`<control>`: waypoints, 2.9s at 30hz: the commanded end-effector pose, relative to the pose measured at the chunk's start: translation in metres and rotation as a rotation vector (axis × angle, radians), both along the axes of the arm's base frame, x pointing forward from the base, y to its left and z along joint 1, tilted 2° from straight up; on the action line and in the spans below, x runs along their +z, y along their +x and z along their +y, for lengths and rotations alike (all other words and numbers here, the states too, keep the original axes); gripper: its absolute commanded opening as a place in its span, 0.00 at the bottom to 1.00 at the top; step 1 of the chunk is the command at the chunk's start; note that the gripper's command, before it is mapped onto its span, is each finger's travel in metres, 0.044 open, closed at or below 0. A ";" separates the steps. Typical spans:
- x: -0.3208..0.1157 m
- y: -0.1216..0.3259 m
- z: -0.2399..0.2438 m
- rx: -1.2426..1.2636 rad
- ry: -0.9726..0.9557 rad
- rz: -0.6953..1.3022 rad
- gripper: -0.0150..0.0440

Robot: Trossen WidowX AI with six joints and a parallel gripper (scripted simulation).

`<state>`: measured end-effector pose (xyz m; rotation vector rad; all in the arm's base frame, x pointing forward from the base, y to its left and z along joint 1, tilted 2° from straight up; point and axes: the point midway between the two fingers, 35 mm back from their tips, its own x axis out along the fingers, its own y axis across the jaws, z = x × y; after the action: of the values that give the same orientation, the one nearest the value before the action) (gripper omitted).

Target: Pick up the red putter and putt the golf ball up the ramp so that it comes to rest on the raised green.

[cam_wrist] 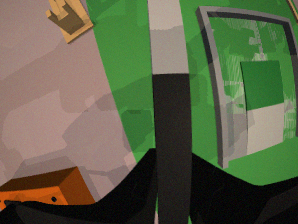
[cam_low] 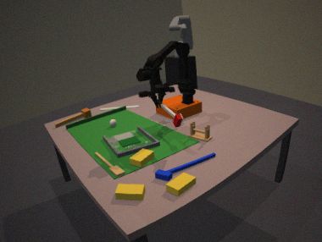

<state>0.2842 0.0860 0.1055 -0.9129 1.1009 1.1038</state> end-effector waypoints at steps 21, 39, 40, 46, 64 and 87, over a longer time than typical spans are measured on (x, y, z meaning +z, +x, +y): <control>0.004 0.015 -0.136 -0.655 -0.059 0.082 0.25; 0.005 -0.013 -0.235 -1.147 -0.080 0.160 0.25; 0.005 -0.016 -0.240 -1.174 -0.081 0.165 0.25; 0.006 -0.033 -0.270 -1.337 -0.087 0.193 0.25; -0.022 -0.047 -0.291 -1.458 -0.090 0.215 0.25; -0.060 -0.047 -0.290 -1.458 -0.090 0.216 0.25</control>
<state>0.2364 -0.2033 0.0496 0.1027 1.5528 -0.0736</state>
